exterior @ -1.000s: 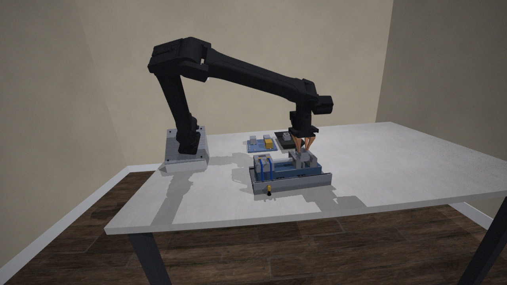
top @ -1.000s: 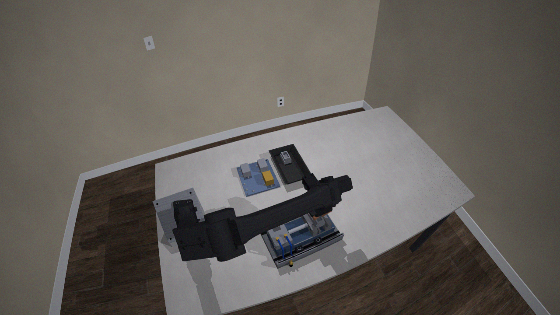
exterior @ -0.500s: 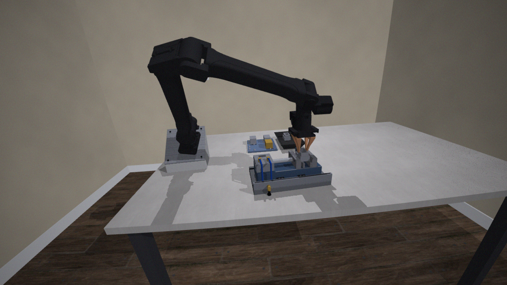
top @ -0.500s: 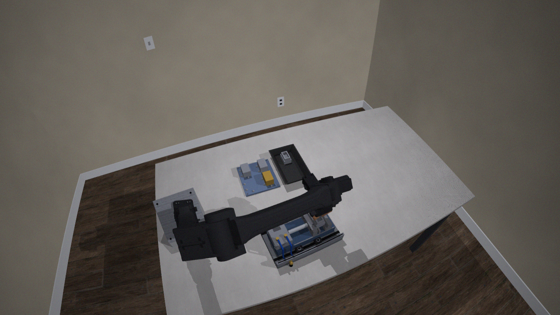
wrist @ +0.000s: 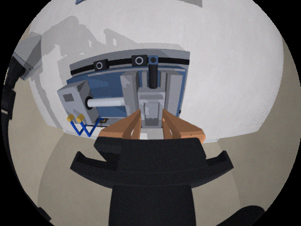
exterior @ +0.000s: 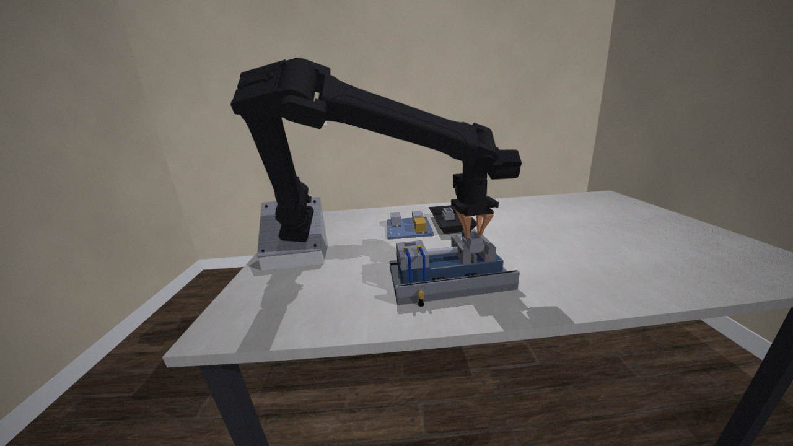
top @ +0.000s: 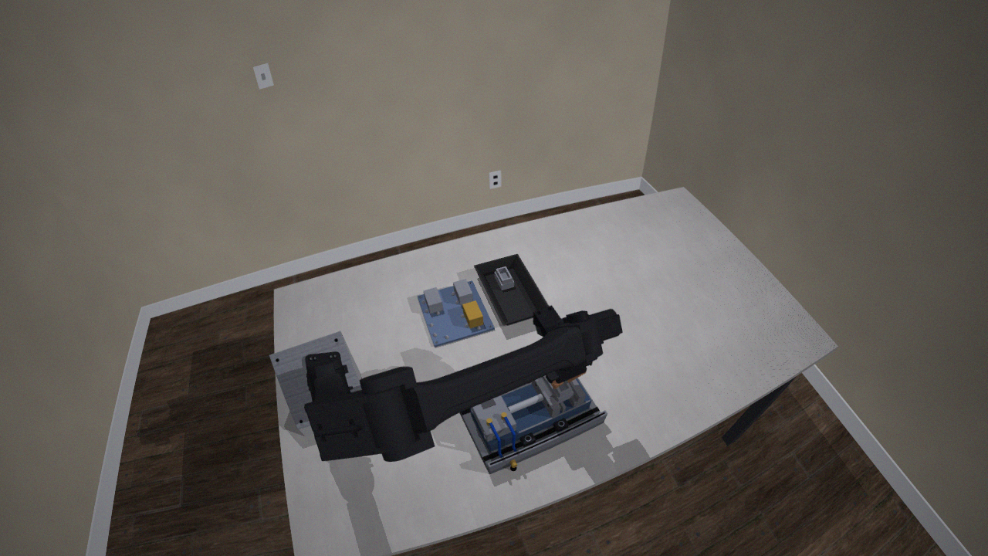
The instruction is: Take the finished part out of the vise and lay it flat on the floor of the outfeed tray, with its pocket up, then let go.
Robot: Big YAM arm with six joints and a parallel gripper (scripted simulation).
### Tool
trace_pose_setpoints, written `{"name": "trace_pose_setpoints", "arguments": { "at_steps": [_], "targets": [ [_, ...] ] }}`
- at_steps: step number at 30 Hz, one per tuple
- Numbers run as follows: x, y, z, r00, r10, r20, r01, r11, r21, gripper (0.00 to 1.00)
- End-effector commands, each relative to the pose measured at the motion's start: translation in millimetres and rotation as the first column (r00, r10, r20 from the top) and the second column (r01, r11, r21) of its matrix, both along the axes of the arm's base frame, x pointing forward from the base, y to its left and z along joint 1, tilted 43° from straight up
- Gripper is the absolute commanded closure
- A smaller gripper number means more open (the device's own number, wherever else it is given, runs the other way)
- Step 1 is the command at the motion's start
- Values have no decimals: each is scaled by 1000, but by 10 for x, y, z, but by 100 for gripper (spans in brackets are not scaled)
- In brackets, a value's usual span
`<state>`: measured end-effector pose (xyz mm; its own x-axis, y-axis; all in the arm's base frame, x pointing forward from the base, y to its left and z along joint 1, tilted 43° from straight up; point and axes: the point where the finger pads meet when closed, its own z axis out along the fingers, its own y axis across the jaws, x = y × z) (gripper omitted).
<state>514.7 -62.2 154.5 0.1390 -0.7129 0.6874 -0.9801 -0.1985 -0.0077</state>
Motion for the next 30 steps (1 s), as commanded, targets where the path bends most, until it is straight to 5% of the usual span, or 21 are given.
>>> {"name": "trace_pose_setpoints", "arguments": {
  "at_steps": [1, 30],
  "targets": [
    [46, -20, -1, 1000, -1, 7, 1, 1000, 4, 100],
    [68, 367, 518, 998, 19, 66, -20, 1000, 11, 100]
  ]
}}
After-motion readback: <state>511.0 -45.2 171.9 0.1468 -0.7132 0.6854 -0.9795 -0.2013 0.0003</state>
